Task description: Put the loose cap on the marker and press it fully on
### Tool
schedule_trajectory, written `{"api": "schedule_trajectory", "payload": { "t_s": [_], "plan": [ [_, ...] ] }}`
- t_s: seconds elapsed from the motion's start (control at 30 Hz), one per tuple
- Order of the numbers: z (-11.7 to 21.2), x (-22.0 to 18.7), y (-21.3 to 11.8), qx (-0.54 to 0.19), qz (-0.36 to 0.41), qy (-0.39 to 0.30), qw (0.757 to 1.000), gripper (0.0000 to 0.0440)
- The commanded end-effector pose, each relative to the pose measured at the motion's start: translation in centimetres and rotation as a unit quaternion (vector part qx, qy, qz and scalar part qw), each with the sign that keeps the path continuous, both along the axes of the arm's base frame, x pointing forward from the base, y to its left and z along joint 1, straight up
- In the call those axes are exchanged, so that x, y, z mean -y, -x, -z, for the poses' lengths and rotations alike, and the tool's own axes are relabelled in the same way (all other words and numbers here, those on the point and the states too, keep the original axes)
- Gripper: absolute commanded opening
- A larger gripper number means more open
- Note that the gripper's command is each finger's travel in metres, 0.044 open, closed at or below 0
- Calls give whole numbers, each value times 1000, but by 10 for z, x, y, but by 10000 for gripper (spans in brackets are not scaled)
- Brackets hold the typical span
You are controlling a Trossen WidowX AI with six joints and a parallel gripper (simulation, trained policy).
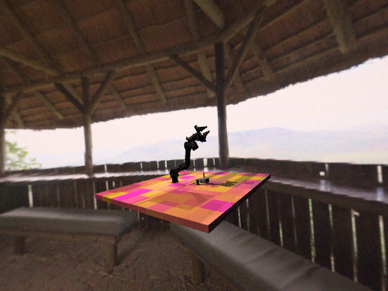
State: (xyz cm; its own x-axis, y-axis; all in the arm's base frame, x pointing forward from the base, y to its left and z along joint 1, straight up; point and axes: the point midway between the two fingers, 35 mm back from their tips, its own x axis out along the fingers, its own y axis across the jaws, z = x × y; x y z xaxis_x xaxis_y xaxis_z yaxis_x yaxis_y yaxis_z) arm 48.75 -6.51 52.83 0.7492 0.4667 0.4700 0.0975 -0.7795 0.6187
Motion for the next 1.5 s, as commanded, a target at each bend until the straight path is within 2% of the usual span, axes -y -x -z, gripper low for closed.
{"api": "schedule_trajectory", "payload": {
  "t_s": [0.0,0.73,1.47],
  "plan": [
    [1,1,-1,11,-4,-6,1000,285],
    [-7,-5,21,112,-47,-23,992,295],
    [-11,-16,58,206,-106,-36,972,298]
  ]
}}
